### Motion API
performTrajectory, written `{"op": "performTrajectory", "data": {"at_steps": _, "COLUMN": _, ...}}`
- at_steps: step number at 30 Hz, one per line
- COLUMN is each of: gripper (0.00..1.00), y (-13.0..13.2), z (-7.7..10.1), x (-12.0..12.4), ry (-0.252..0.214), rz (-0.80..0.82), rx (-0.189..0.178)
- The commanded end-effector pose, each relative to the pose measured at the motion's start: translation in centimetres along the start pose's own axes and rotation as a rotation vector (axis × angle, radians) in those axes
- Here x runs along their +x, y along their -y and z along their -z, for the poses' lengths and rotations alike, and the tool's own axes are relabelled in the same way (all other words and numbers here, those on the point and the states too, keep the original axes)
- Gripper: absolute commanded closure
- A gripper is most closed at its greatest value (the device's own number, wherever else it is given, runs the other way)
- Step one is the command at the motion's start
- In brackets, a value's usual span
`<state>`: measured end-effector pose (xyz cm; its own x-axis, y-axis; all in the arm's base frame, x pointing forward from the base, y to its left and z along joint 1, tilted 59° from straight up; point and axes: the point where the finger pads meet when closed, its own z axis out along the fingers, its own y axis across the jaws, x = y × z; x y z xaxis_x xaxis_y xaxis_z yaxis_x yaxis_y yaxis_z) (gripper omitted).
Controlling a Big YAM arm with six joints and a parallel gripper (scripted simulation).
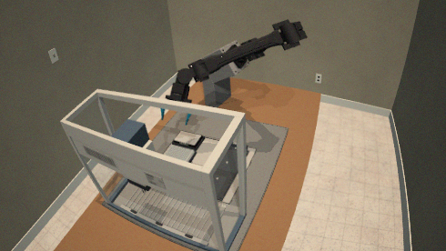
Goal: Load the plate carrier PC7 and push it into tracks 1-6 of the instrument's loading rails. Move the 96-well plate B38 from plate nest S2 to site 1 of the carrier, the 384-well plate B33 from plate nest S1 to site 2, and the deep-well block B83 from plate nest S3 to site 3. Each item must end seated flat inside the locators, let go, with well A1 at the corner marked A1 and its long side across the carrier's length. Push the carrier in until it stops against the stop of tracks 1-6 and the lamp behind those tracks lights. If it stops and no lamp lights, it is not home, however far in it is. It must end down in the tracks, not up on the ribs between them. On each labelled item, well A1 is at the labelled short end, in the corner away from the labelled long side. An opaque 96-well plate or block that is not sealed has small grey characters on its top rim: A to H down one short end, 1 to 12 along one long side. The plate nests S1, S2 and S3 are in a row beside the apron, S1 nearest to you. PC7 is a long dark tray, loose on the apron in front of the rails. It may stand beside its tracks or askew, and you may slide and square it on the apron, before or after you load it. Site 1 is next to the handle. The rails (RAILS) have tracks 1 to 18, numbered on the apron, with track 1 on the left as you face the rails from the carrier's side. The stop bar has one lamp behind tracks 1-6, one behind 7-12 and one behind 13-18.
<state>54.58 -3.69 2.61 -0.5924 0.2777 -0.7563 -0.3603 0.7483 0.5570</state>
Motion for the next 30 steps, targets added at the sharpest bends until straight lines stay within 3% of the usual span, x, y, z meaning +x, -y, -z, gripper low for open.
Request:
{"op": "performTrajectory", "data": {"at_steps": 1, "gripper": 0.0, "y": -0.9, "z": -0.7, "x": -0.8, "ry": -0.048, "rz": 0.021, "rx": -0.02}}
{"op": "performTrajectory", "data": {"at_steps": 10, "gripper": 0.0, "y": -3.8, "z": -1.2, "x": 3.5, "ry": -0.28, "rz": -0.129, "rx": -0.082}}
{"op": "performTrajectory", "data": {"at_steps": 13, "gripper": 0.0, "y": -5.0, "z": -1.0, "x": 4.5, "ry": -0.343, "rz": -0.171, "rx": -0.103}}
{"op": "performTrajectory", "data": {"at_steps": 15, "gripper": 0.0, "y": -5.0, "z": -1.0, "x": 4.5, "ry": -0.343, "rz": -0.171, "rx": -0.103}}
{"op": "performTrajectory", "data": {"at_steps": 16, "gripper": 0.0, "y": -5.1, "z": -1.1, "x": 5.8, "ry": -0.382, "rz": -0.207, "rx": -0.111}}
{"op": "performTrajectory", "data": {"at_steps": 25, "gripper": 0.0, "y": -10.5, "z": 0.7, "x": 8.0, "ry": -0.591, "rz": -0.359, "rx": -0.191}}
{"op": "performTrajectory", "data": {"at_steps": 27, "gripper": 0.0, "y": -10.8, "z": 0.8, "x": 8.6, "ry": -0.614, "rz": -0.383, "rx": -0.196}}
{"op": "performTrajectory", "data": {"at_steps": 30, "gripper": 0.0, "y": -10.1, "z": 1.5, "x": 8.7, "ry": -0.602, "rz": -0.403, "rx": -0.18}}
